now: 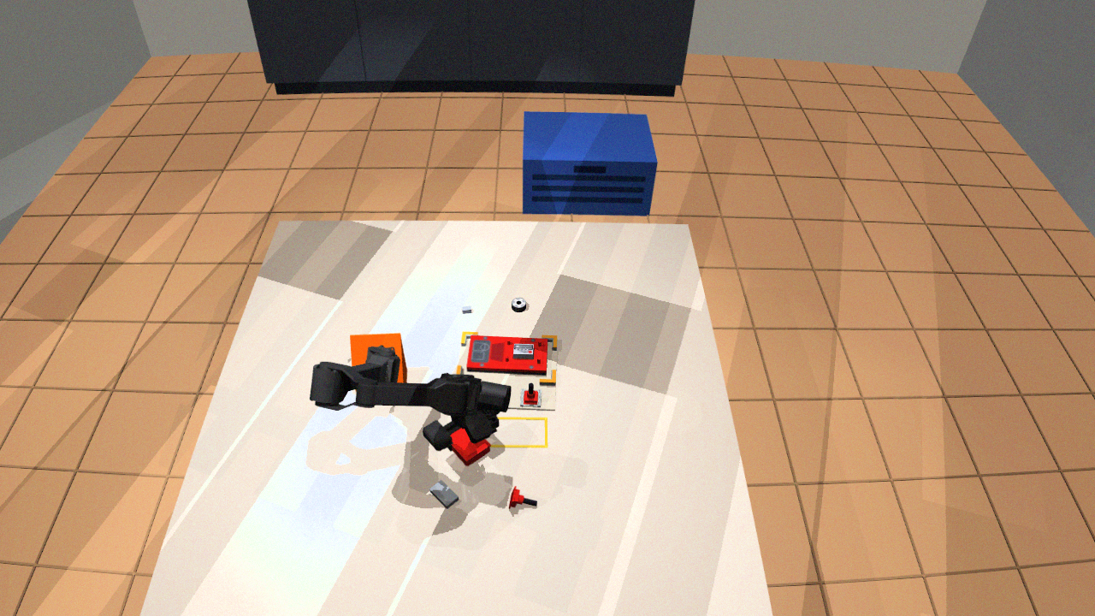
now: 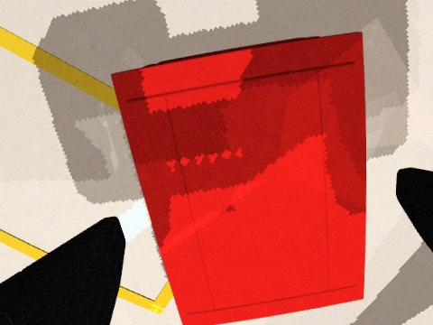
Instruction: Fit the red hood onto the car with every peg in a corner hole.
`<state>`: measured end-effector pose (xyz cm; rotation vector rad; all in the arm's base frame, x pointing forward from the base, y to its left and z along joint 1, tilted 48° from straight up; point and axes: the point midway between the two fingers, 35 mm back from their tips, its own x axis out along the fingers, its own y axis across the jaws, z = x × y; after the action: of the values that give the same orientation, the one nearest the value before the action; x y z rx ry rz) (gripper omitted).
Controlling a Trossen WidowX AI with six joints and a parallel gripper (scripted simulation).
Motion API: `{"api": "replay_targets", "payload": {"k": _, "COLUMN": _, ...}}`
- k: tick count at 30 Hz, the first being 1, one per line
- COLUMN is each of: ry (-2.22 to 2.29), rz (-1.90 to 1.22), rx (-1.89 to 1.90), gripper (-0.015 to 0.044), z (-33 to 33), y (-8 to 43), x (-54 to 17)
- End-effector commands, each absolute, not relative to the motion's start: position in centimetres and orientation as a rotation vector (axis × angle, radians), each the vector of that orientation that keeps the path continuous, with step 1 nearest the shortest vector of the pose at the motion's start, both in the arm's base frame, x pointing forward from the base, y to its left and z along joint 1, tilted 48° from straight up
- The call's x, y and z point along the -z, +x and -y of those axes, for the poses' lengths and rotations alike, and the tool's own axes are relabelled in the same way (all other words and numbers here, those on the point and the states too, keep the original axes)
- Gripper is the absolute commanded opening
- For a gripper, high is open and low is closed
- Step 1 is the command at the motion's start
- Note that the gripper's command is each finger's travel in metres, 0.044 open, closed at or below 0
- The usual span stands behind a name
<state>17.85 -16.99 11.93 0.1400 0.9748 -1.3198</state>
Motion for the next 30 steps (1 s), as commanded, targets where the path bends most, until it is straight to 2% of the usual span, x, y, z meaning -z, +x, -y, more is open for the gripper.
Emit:
{"api": "replay_targets", "payload": {"k": 1, "ry": 0.139, "rz": -0.979, "rx": 1.315, "gripper": 0.0440, "z": 17.1, "y": 17.8, "x": -11.7}}
{"api": "replay_targets", "payload": {"k": 30, "ry": 0.138, "rz": -0.978, "rx": 1.316, "gripper": 0.0440, "z": 18.1, "y": 17.7, "x": -10.8}}
